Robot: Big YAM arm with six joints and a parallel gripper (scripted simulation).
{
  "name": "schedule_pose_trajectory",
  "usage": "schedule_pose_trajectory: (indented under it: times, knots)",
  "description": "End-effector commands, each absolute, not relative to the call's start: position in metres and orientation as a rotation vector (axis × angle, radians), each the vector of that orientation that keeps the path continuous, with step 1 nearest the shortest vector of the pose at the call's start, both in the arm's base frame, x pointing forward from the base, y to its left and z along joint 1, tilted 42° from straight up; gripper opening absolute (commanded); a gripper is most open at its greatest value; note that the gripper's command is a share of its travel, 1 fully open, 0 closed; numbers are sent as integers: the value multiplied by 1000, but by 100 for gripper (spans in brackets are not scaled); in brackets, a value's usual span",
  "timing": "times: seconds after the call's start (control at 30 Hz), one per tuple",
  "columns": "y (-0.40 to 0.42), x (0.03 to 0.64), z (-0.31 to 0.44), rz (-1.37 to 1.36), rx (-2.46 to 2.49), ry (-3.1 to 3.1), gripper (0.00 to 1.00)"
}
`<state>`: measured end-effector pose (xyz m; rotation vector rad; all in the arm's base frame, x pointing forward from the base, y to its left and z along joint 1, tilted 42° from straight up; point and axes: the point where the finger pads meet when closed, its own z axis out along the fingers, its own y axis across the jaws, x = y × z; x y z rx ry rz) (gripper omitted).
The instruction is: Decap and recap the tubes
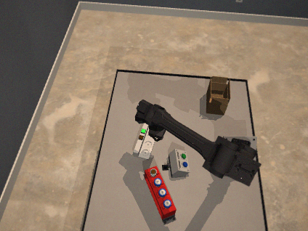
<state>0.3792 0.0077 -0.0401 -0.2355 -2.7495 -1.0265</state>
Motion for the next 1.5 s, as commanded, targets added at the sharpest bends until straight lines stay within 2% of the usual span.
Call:
schedule_pose_trajectory:
  times: [0.0, 0.6, 0.8, 0.9, 1.43, 1.47]
  knots:
    - [-10, 407, -42, -1047, -143, -2819, 47]
    - [-109, 425, -134, -1039, -146, -2811, 47]
    - [-105, 437, -119, -1026, -101, -2845, 47]
    - [-101, 423, -131, -1036, -136, -2810, 47]
    - [-93, 435, -140, -1029, -120, -2820, 47]
    - [-82, 418, -148, -1039, -134, -2782, 47]
